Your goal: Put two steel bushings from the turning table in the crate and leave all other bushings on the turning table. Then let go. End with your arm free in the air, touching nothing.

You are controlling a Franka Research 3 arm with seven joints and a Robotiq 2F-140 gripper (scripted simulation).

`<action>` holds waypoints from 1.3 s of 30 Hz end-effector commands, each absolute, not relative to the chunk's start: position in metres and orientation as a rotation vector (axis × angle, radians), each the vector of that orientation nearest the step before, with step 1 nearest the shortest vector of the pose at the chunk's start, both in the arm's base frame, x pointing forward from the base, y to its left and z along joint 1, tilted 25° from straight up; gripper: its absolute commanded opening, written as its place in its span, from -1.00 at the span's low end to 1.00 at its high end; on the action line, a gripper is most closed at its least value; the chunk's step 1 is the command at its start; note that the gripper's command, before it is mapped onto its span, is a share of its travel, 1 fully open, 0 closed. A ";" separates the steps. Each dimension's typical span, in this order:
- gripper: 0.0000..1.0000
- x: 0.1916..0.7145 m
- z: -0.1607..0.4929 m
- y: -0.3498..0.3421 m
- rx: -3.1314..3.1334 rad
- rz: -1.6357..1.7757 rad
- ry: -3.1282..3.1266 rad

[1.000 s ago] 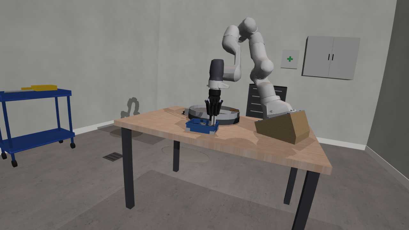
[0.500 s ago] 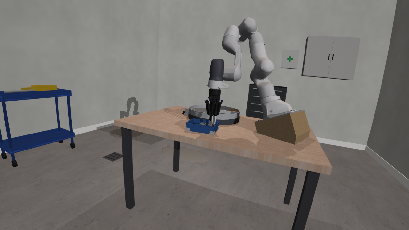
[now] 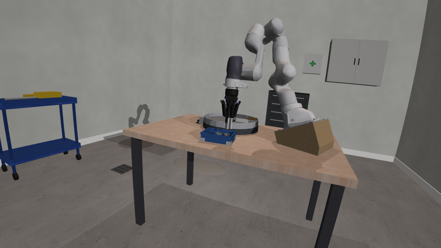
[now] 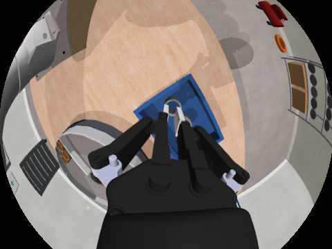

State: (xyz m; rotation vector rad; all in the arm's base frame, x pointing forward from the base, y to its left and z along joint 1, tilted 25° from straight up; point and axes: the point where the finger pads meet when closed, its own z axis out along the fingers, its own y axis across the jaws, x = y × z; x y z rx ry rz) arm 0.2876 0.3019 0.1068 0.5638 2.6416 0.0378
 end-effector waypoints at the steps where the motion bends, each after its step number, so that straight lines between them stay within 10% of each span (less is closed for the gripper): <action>1: -0.79 0.280 0.118 0.296 0.516 -0.007 2.658; 39: -0.79 0.268 0.145 0.298 0.516 -0.007 2.658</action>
